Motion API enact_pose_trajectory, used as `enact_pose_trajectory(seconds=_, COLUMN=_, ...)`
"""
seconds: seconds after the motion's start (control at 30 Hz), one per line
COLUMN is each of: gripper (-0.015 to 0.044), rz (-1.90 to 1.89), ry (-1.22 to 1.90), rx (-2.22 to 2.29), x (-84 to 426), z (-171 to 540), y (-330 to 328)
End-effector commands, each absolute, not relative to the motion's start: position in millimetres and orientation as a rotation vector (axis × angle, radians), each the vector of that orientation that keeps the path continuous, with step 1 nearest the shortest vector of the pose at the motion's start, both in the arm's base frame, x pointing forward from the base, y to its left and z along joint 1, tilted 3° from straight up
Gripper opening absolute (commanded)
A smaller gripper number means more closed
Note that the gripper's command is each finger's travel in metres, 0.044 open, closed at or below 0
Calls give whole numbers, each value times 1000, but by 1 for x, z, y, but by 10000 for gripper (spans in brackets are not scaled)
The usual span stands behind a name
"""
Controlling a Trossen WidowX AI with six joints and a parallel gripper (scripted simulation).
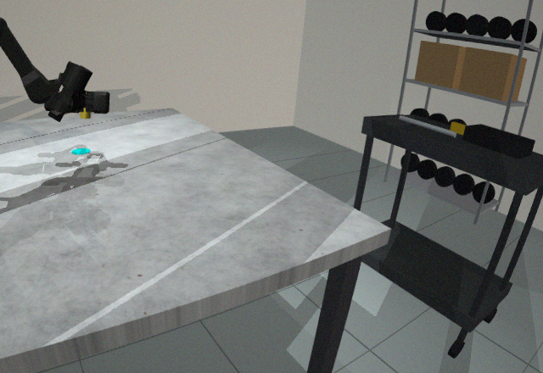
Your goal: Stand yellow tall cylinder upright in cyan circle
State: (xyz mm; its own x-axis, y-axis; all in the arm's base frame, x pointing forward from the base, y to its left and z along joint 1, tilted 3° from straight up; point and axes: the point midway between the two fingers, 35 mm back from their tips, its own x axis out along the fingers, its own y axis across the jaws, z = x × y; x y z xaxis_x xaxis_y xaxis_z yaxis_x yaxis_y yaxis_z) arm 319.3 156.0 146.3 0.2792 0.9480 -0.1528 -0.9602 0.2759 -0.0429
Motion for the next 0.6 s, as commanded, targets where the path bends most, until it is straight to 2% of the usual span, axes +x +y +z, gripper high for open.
enact_pose_trajectory(seconds=0.0, gripper=105, rz=1293, ry=96, rx=-127, x=314, z=145, y=154)
enact_pose_trajectory(seconds=0.57, gripper=105, rz=1333, ry=23, rx=-127, x=296, z=147, y=146)
